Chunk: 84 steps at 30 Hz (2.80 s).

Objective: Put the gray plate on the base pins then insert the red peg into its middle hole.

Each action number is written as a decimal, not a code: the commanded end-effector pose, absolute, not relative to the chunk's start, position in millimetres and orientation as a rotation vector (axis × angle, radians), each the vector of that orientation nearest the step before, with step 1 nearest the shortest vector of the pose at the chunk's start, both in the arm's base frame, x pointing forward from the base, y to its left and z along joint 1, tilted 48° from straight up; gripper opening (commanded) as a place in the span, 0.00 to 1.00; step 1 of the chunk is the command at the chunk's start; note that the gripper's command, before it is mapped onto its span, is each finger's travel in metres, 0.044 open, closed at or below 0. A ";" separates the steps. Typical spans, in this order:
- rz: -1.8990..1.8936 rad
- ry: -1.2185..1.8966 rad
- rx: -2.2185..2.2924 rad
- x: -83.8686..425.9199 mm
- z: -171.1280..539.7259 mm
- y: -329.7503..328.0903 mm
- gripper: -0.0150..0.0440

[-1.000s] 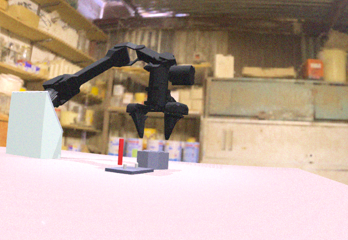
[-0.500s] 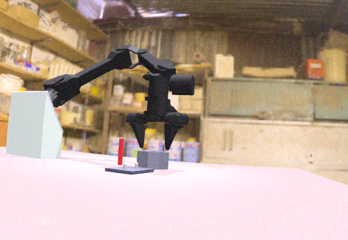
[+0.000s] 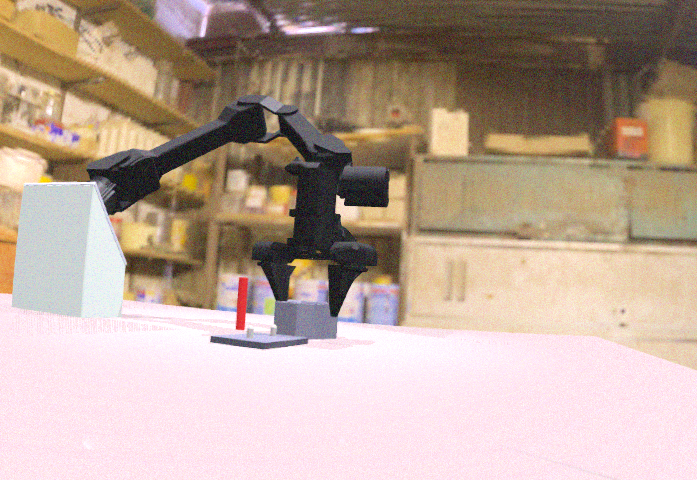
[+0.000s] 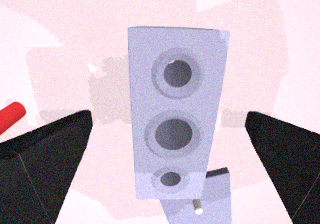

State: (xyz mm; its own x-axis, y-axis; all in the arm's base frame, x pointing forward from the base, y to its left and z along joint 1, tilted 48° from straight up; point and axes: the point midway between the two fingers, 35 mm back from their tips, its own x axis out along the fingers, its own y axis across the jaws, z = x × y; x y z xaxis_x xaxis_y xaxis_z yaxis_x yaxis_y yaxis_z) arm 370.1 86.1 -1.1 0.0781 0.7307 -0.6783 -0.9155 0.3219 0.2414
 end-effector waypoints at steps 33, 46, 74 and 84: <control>1.257 0.812 -0.271 371.6 -20.3 106.4 0.49; 1.253 0.817 -0.278 375.9 -4.0 83.6 0.25; 1.253 0.819 -0.279 372.3 53.0 17.7 0.25; 1.256 0.814 -0.279 368.4 65.8 2.9 0.25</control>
